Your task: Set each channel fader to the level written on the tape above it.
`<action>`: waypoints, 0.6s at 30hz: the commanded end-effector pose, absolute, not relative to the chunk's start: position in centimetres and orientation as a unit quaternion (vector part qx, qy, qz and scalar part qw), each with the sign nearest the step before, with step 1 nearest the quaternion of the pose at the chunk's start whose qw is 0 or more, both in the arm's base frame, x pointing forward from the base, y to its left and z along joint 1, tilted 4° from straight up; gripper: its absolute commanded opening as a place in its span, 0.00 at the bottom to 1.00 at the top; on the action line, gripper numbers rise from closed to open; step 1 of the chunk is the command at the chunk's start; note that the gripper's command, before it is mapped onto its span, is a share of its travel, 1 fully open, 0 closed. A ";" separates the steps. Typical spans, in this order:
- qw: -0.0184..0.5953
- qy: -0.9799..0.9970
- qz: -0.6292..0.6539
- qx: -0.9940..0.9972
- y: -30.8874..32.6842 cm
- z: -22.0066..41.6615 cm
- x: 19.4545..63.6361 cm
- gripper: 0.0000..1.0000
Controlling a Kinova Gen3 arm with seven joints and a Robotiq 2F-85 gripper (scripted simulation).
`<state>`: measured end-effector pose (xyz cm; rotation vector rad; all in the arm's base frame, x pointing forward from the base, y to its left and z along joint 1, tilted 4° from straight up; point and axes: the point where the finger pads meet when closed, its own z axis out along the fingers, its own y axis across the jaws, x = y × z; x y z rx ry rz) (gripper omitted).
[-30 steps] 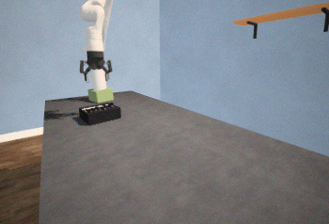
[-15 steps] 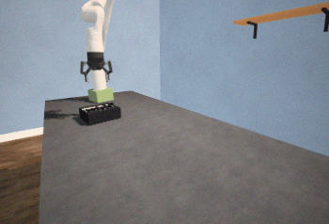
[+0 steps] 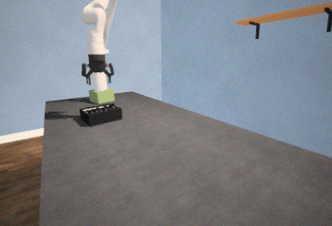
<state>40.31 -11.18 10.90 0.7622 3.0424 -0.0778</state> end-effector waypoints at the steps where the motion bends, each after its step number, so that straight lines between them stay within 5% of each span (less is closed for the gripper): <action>1: -0.001 0.963 -0.027 0.269 -11.0 10.6 40.3 1.00; 18: -0.003 0.858 -0.026 0.512 -10.6 9.0 40.2 1.00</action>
